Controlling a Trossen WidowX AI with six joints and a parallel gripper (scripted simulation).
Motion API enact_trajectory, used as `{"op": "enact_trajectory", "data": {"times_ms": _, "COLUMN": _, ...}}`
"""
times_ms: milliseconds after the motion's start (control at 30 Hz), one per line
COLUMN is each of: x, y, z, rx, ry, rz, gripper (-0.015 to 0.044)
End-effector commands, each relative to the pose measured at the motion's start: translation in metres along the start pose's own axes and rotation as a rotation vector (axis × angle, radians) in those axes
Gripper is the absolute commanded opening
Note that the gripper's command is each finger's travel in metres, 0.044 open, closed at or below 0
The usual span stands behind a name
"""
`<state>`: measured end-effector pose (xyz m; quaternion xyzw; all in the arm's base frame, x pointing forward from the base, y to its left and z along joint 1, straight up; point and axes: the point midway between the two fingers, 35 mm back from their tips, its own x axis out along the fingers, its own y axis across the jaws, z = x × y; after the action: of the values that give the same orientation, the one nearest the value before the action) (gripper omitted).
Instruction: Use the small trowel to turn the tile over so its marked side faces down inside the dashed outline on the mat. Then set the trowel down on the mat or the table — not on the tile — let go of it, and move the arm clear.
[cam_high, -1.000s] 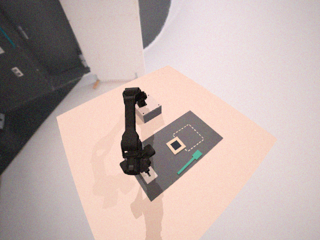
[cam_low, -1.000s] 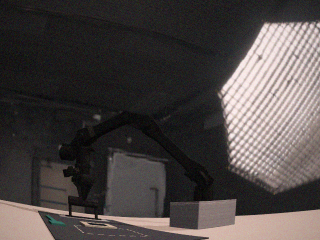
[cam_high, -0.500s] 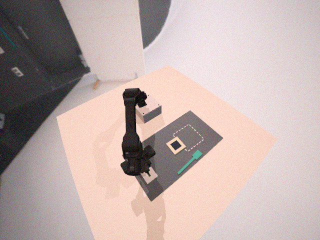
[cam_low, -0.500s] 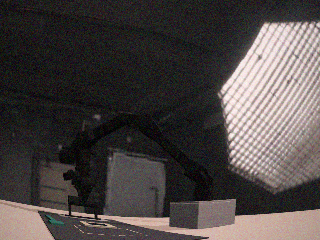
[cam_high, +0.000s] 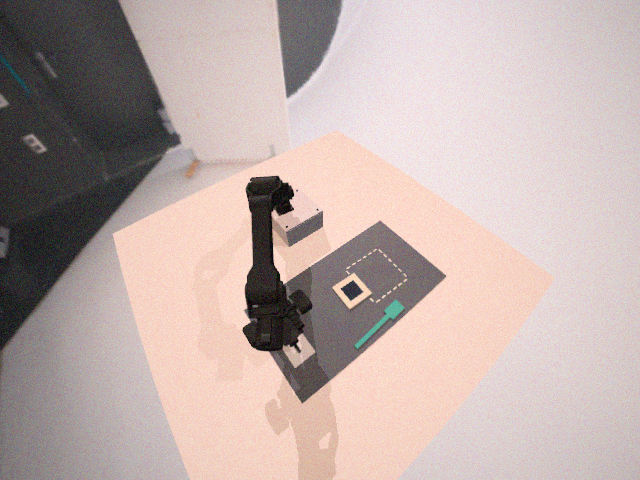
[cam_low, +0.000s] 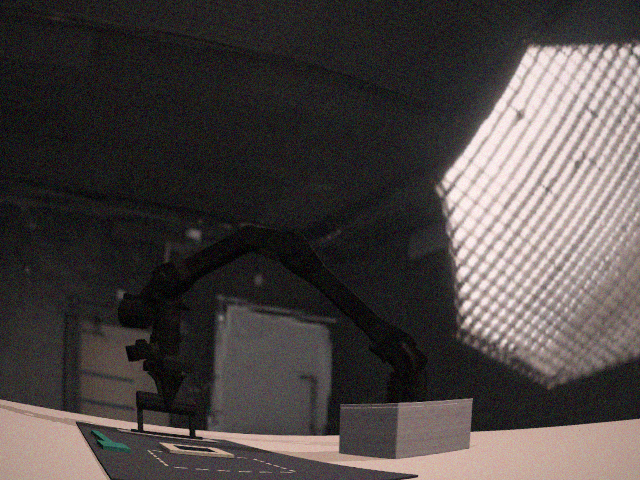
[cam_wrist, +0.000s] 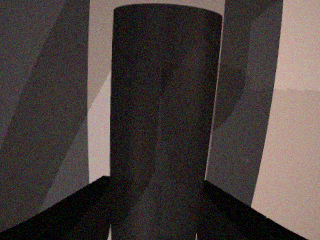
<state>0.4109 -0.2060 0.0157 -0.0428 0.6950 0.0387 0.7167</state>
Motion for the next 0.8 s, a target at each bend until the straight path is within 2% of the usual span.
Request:
{"op": "enact_trajectory", "data": {"times_ms": 0, "x": 0.0006, "y": -0.0039, "z": -0.0015, "rx": 0.002, "ry": 0.002, "rz": -0.009, "gripper": 0.0130}}
{"op": "enact_trajectory", "data": {"times_ms": 167, "x": 0.0006, "y": -0.0039, "z": -0.0015, "rx": -0.043, "ry": 0.002, "rz": -0.009, "gripper": 0.0130}}
{"op": "enact_trajectory", "data": {"times_ms": 767, "x": 0.0007, "y": -0.0038, "z": -0.0015, "rx": -0.583, "ry": 0.004, "rz": -0.008, "gripper": 0.0130}}
